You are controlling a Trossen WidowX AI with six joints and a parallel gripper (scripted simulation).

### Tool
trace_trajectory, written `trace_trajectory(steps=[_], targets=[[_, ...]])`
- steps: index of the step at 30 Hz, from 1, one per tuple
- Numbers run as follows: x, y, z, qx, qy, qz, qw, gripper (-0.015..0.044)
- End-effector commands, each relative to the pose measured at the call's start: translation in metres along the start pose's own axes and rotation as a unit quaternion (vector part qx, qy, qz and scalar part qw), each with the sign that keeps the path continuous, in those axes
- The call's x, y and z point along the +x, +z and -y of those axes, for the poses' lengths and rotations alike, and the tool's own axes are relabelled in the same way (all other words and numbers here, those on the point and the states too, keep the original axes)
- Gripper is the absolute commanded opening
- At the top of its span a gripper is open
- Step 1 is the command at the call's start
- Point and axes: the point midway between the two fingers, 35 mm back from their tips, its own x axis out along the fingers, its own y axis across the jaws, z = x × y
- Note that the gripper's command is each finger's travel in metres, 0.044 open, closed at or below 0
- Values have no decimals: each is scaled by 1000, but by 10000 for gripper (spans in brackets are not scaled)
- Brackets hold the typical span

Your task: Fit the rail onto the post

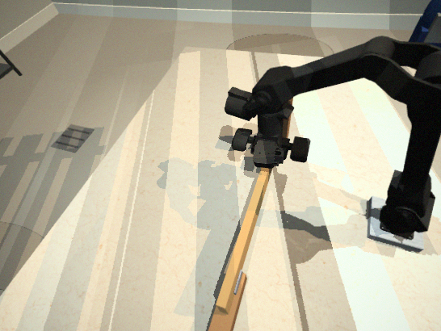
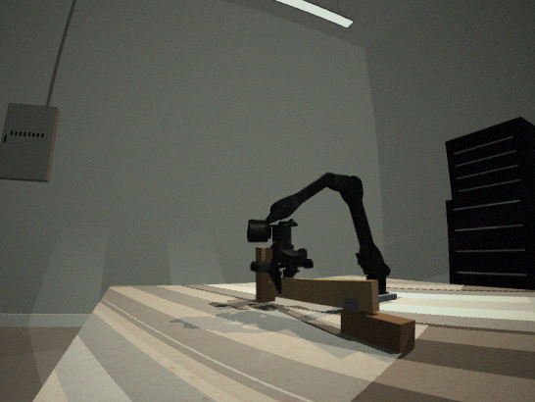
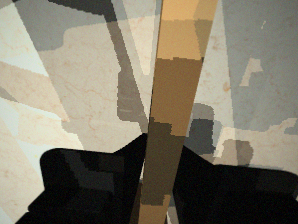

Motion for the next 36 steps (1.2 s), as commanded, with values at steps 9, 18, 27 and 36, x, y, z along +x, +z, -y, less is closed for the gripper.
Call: trace_trajectory(steps=[9,18,27,36], targets=[[-11,1,4,1,-8,3,1000,0],[-15,1,4,1,-8,3,1000,0],[-20,1,3,1,-8,3,1000,0],[-24,0,3,1,-8,3,1000,0]])
